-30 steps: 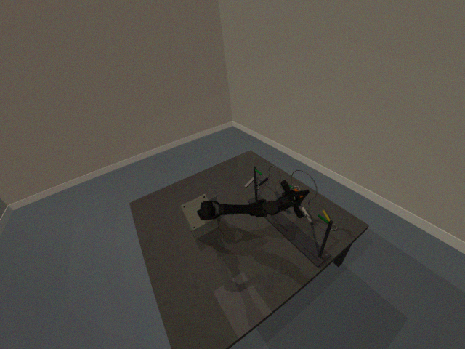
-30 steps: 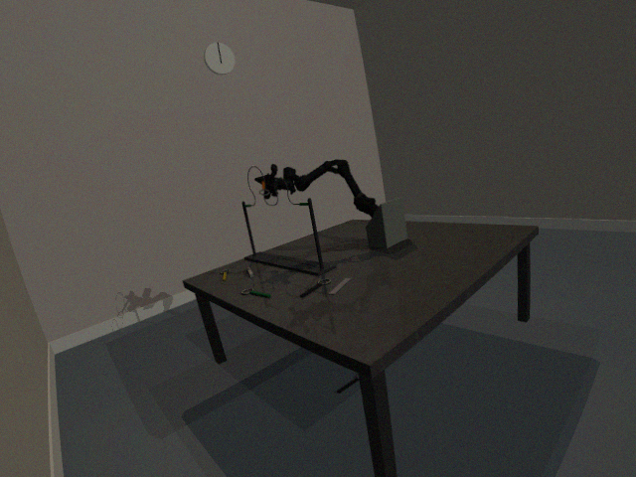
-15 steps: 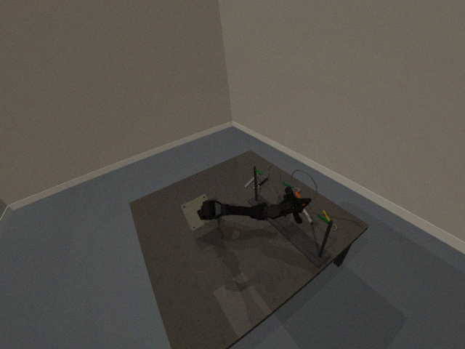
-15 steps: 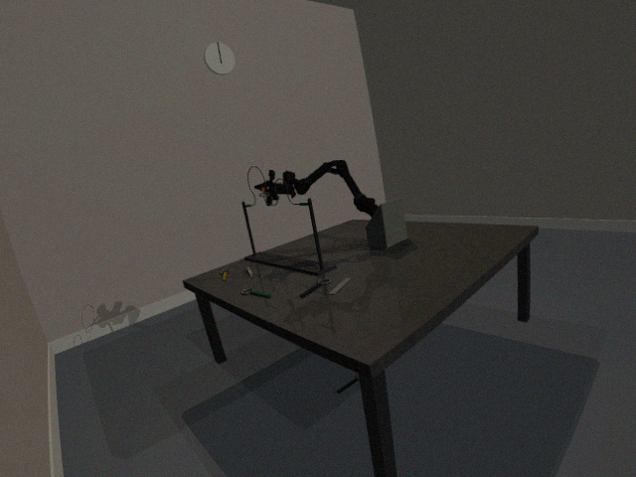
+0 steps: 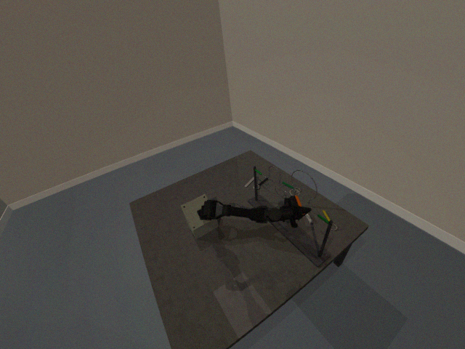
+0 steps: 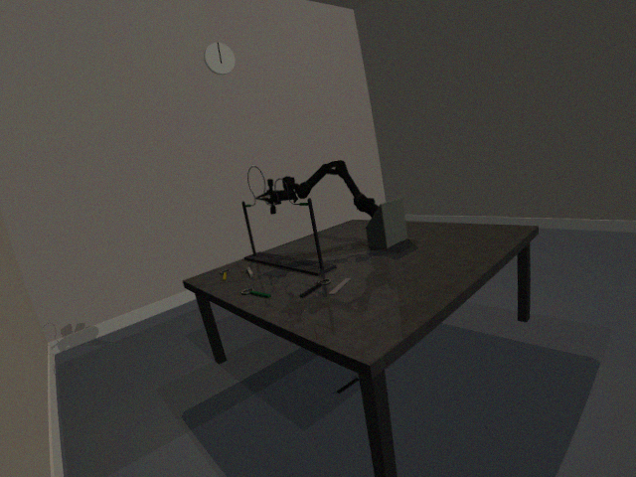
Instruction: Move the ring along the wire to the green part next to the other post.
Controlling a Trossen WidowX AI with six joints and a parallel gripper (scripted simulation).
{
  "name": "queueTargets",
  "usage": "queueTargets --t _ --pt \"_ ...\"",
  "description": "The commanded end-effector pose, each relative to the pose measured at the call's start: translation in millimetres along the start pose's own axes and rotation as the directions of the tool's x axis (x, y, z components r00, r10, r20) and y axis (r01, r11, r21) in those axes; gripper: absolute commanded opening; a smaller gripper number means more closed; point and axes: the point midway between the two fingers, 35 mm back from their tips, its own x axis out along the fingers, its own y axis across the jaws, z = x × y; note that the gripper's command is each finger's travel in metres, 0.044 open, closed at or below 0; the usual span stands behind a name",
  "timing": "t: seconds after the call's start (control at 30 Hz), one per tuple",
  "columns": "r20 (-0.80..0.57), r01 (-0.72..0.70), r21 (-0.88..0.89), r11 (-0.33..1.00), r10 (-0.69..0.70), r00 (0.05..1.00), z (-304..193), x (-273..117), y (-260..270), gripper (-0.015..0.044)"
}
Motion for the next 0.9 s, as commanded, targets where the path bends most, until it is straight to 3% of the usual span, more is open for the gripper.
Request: queueTargets --t 0.0,0.43,0.87 --pt "-0.01 -0.06 0.097 0.993 0.061 0.998 1.5 -2.4 19.1 -0.015" --pt "-0.008 -0.207 0.37 0.906 0.225 0.974 13.1 -15.2 65.6 -0.015" --pt "0.041 -0.322 0.61 0.724 0.377 0.925 37.5 -34.3 105.0 -0.015"
